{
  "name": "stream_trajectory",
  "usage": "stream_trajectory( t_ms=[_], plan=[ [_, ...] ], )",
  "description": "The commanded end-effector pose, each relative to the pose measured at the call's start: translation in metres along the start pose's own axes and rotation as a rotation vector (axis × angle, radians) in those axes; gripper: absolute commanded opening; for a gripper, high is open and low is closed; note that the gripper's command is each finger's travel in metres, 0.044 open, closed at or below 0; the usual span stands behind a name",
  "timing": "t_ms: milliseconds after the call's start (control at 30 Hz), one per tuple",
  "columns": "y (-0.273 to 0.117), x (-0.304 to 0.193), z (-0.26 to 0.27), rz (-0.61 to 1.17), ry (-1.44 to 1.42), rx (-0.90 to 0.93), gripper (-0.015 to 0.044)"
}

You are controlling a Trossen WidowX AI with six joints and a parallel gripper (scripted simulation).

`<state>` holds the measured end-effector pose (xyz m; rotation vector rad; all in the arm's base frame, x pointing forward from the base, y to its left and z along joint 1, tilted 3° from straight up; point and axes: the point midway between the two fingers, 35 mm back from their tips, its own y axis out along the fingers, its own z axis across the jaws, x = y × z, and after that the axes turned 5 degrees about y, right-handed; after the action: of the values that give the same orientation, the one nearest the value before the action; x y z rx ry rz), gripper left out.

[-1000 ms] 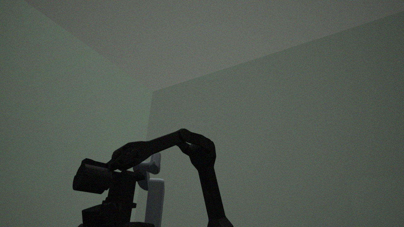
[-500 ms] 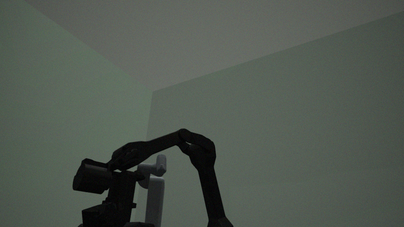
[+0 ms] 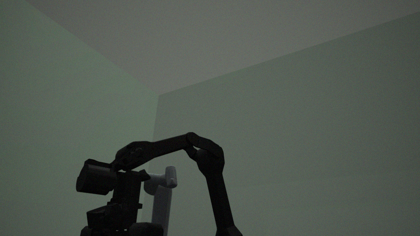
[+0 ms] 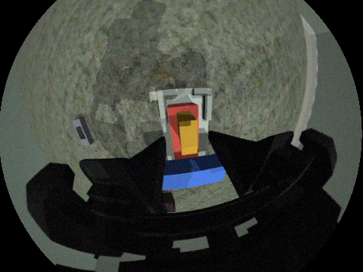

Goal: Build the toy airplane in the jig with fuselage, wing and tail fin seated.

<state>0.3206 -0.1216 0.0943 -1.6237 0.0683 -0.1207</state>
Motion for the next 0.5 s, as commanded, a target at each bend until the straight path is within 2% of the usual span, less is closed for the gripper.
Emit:
stream_trajectory(
  t_ms=[0,100,467],
  plan=[
    [-0.043,0.004,-0.001,-0.027,0.001,-0.003,0.0260],
    [-0.072,0.000,-0.001,-0.026,-0.001,-0.001,0.0260],
    [-0.075,0.003,-0.002,-0.027,-0.001,-0.001,0.0260]
  ],
)
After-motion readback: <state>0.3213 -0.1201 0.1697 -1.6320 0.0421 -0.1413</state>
